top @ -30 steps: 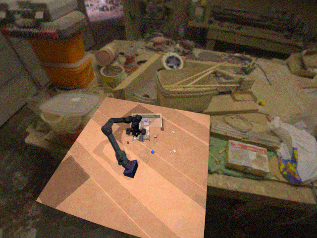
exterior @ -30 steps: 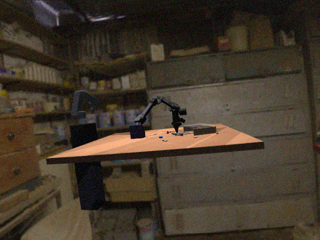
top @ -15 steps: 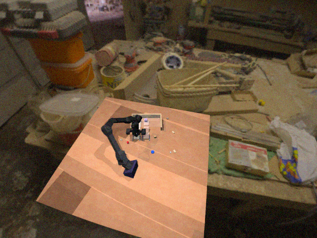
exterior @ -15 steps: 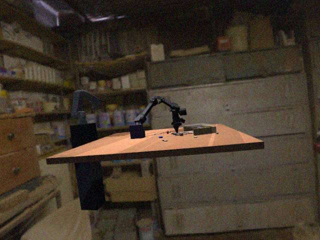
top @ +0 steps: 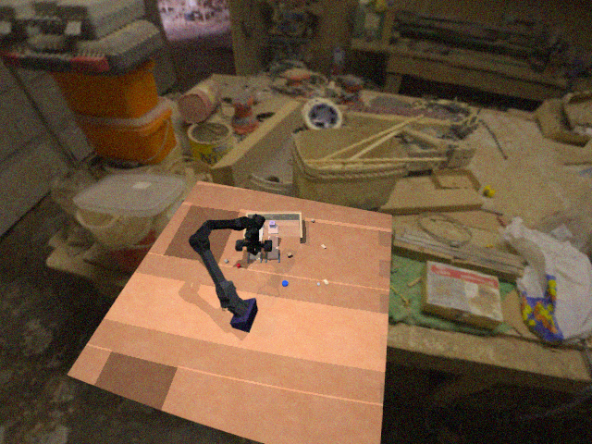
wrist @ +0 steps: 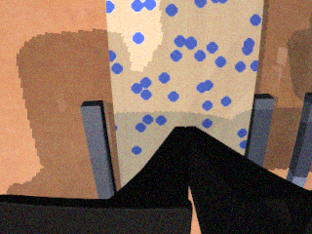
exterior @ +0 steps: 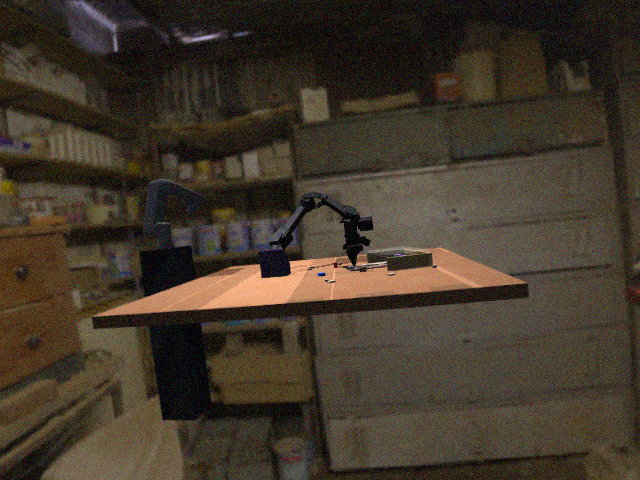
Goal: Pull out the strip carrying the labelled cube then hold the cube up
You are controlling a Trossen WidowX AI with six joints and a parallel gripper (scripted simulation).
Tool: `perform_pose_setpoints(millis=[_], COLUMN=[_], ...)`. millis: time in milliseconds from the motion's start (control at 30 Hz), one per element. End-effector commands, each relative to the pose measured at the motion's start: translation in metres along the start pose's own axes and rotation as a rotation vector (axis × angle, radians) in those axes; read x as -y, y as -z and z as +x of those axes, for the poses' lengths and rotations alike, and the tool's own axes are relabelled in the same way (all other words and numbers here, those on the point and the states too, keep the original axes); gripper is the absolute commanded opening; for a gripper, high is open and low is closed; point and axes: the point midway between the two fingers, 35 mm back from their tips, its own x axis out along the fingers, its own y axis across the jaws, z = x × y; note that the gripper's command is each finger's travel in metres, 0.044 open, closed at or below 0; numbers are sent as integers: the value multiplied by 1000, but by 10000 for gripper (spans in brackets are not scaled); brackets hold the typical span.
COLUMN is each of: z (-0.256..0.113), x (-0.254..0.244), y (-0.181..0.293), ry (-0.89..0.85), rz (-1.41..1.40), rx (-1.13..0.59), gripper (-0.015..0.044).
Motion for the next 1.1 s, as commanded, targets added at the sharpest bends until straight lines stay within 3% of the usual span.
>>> perform_pose_setpoints(millis=[0, 1067], z=[1, 3], x=[-1, 2], y=[-1, 31], ry=[-4, -4], rz=[1, 2], rx=[2, 1], gripper=[0, 0])
